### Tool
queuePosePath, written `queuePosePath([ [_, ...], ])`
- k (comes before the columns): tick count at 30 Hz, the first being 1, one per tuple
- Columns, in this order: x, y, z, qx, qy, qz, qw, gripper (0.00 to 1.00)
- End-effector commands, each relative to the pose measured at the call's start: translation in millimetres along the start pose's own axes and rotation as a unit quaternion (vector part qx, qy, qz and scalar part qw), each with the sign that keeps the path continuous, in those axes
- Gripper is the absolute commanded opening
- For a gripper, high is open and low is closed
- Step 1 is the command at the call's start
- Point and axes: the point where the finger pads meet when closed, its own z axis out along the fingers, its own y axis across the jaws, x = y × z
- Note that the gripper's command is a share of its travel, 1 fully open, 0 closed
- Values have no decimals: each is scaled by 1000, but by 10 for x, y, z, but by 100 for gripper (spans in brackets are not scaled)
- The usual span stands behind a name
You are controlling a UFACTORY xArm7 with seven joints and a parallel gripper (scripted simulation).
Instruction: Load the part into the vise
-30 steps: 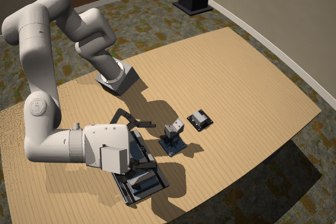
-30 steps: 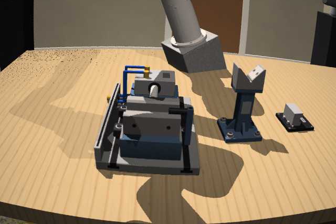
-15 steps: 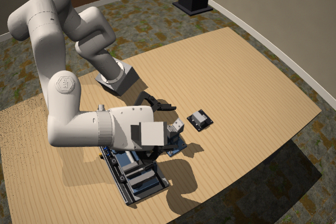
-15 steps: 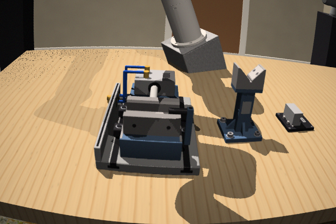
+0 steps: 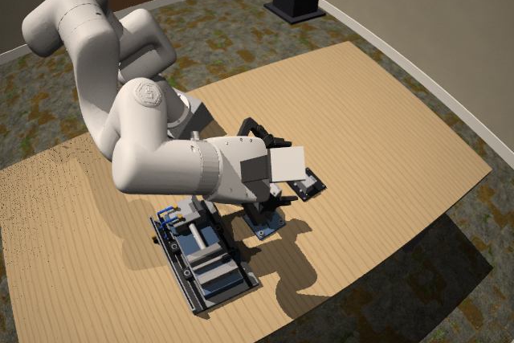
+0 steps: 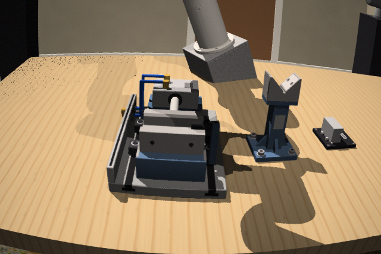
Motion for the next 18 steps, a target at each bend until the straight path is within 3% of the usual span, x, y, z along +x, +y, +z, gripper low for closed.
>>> queuePosePath([
  [1, 7, 4, 1, -4, -4, 1, 1000, 100],
  [6, 7, 4, 1, -4, -4, 1, 1000, 100],
  [8, -54, -265, 423, -14, -82, -35, 996, 100],
  [11, -72, -311, 498, -16, -96, -42, 994, 100],
  [18, -72, -311, 498, -16, -96, -42, 994, 100],
])
